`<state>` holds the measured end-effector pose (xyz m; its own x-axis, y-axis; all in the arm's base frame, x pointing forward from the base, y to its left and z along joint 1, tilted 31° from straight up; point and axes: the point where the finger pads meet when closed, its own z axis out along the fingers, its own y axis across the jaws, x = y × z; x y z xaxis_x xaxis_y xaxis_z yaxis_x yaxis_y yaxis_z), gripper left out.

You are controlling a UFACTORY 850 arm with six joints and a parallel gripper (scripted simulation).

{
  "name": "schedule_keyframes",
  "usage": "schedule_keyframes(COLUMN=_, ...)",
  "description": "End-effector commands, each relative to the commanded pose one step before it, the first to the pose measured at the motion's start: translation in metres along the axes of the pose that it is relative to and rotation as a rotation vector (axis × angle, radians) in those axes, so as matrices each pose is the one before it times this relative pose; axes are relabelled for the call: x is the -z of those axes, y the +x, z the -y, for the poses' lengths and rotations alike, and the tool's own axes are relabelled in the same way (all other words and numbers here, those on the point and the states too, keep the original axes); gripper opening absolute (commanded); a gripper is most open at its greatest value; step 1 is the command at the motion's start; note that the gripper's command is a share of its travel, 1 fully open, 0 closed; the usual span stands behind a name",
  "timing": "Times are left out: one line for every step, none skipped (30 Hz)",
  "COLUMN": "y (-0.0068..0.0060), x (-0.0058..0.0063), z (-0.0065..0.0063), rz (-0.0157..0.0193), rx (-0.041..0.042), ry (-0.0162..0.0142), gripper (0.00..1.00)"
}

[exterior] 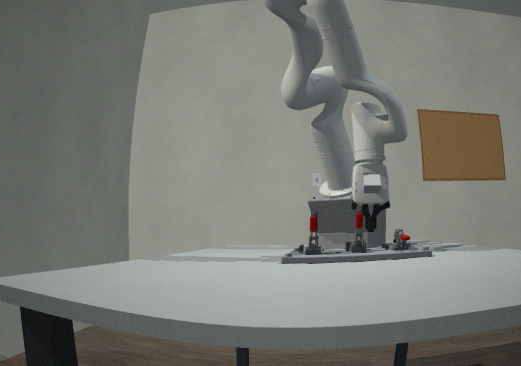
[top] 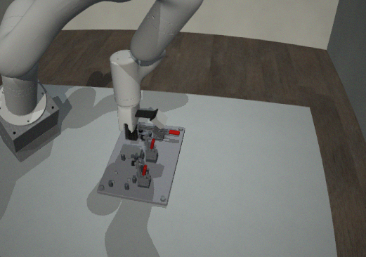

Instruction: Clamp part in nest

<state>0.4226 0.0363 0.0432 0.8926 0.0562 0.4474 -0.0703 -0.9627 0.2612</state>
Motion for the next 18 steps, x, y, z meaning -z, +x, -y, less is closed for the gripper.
schedule_keyframes(y=0.00031, x=0.00019, z=0.00072, rz=-0.00063, rx=-0.00002, ry=0.00017, gripper=0.0)
schedule_keyframes(y=0.0, x=-0.00002, z=0.0, rz=0.0, rx=0.0, ry=0.0, gripper=0.0)
schedule_keyframes(y=0.0, x=-0.00015, z=0.0, rz=0.0, rx=0.0, ry=0.0, gripper=0.0)
schedule_keyframes(y=0.0, x=-0.00037, z=0.0, rz=0.0, rx=0.0, ry=-0.00001, gripper=0.0)
schedule_keyframes(y=0.0, x=-0.00066, z=0.0, rz=0.0, rx=0.0, ry=-0.00001, gripper=0.0)
schedule_keyframes(y=0.0, x=-0.00099, z=0.0, rz=0.0, rx=0.0, ry=-0.00001, gripper=0.0)
schedule_keyframes(y=0.0, x=-0.00133, z=0.0, rz=0.0, rx=0.0, ry=0.0, gripper=0.0)
schedule_keyframes(y=-0.00001, x=-0.00167, z=0.0, rz=0.0, rx=0.0, ry=0.00001, gripper=0.0)
schedule_keyframes(y=0.00001, x=-0.00198, z=0.0, rz=0.0, rx=0.00001, ry=-0.00002, gripper=0.0)
schedule_keyframes(y=-0.00001, x=-0.00225, z=0.0, rz=0.0, rx=0.0, ry=0.00001, gripper=0.0)
schedule_keyframes(y=0.00001, x=-0.00247, z=0.0, rz=0.0, rx=0.0, ry=-0.00001, gripper=0.0)
schedule_keyframes(y=-0.00001, x=-0.00263, z=0.0, rz=0.0, rx=0.0, ry=0.00001, gripper=0.0)
schedule_keyframes(y=0.00001, x=-0.00272, z=0.0, rz=0.0, rx=0.0, ry=-0.00001, gripper=0.0)
schedule_keyframes(y=-0.00001, x=-0.00273, z=0.0, rz=0.0, rx=-0.00001, ry=0.00002, gripper=0.0)
schedule_keyframes(y=0.00001, x=-0.00266, z=0.0, rz=0.0, rx=0.00001, ry=-0.00002, gripper=0.0)
schedule_keyframes(y=-0.00001, x=-0.00252, z=0.0, rz=0.0, rx=-0.00001, ry=0.00001, gripper=0.0)
schedule_keyframes(y=0.0, x=0.0, z=0.0, rz=0.0, rx=0.0, ry=0.0, gripper=0.0)
schedule_keyframes(y=0.0, x=0.0, z=0.0, rz=0.0, rx=0.0, ry=0.0, gripper=0.0)
